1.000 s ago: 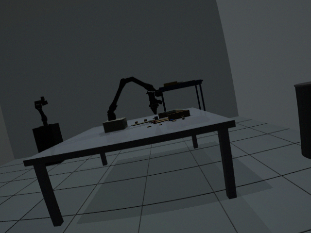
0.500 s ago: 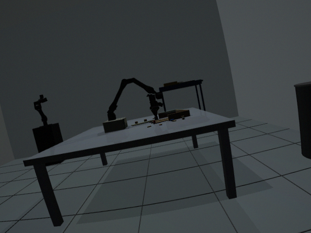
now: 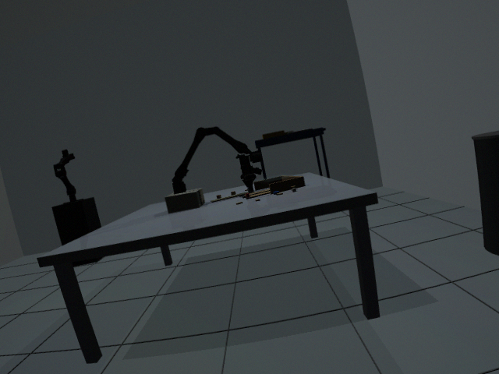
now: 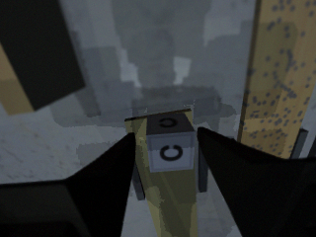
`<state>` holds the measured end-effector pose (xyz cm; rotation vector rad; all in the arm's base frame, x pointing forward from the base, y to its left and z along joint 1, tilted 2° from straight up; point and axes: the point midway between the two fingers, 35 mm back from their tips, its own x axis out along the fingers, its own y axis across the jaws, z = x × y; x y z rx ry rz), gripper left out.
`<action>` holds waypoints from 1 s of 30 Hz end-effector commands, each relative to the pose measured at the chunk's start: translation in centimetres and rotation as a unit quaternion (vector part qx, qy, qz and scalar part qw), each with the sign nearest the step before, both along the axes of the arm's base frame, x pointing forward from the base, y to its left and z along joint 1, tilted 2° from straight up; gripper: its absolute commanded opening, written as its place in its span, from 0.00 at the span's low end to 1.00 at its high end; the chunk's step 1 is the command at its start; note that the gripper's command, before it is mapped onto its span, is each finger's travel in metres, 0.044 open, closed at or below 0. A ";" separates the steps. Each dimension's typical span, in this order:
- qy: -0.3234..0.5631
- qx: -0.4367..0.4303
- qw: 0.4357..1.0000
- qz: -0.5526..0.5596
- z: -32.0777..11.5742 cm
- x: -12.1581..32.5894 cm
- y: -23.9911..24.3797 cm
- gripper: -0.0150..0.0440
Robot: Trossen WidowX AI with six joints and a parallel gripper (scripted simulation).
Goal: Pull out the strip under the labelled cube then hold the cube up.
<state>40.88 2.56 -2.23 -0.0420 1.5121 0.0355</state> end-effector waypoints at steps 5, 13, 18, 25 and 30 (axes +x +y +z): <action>0.000 0.000 1.000 0.000 0.0 0.0 0.0 0.48; 0.000 0.000 1.000 0.000 0.0 0.0 0.0 0.32; 0.000 0.000 1.000 0.000 1.0 -1.3 -0.1 0.25; 0.001 -0.001 1.000 -0.001 2.8 -4.0 -0.2 0.25; 0.002 -0.002 1.000 -0.002 3.7 -6.0 -0.3 0.25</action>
